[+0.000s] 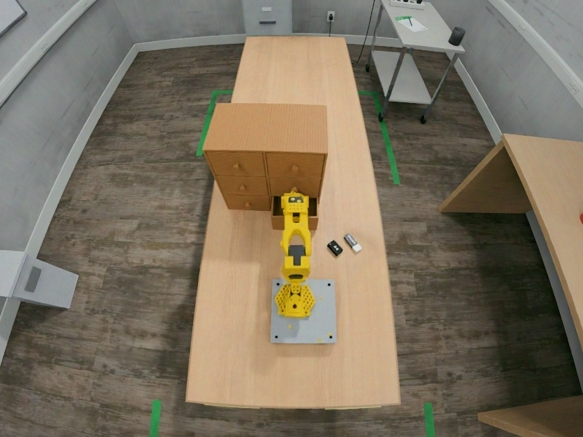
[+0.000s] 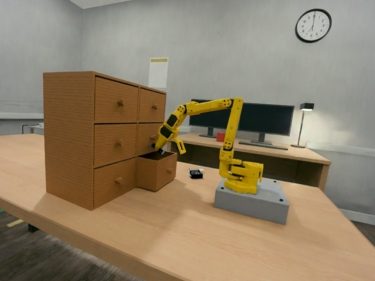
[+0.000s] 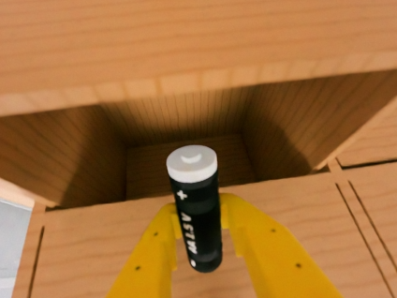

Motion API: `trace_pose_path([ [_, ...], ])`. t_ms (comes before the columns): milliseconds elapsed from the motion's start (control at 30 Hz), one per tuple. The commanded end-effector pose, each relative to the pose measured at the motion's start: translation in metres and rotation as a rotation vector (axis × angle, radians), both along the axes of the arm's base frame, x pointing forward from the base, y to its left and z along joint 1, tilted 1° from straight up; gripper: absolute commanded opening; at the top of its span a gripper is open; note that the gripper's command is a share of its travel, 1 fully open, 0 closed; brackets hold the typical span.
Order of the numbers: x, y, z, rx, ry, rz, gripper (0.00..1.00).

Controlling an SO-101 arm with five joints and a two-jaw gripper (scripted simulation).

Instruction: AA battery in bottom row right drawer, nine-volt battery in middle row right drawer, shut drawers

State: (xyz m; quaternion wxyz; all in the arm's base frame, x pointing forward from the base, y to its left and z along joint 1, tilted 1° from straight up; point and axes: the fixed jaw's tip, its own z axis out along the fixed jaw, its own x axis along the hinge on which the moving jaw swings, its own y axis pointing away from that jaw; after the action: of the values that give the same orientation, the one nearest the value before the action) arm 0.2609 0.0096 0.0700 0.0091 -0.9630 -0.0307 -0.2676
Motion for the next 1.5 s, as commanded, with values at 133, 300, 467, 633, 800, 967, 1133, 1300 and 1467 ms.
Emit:
trace_pose_path([
  [133, -0.001, 0.0, -0.006, -0.001, 0.007, 0.001, 0.0],
  [300, -0.002, 0.0, -0.015, -0.001, 0.007, 0.002, 0.0],
  [467, -0.002, 0.0, -0.015, -0.001, 0.007, 0.002, 0.0],
  [633, -0.002, 0.0, -0.015, -0.001, 0.007, 0.002, 0.0],
  [800, -0.003, 0.0, -0.019, -0.001, 0.007, 0.002, 0.0],
  [967, -0.003, 0.0, -0.022, -0.001, 0.007, 0.002, 0.0],
  [1133, -0.003, 0.0, -0.022, -0.001, 0.007, 0.002, 0.0],
  [1300, -0.003, 0.0, -0.022, -0.001, 0.007, 0.002, 0.0],
  [1467, -0.004, 0.0, -0.023, -0.001, 0.007, 0.002, 0.0],
])
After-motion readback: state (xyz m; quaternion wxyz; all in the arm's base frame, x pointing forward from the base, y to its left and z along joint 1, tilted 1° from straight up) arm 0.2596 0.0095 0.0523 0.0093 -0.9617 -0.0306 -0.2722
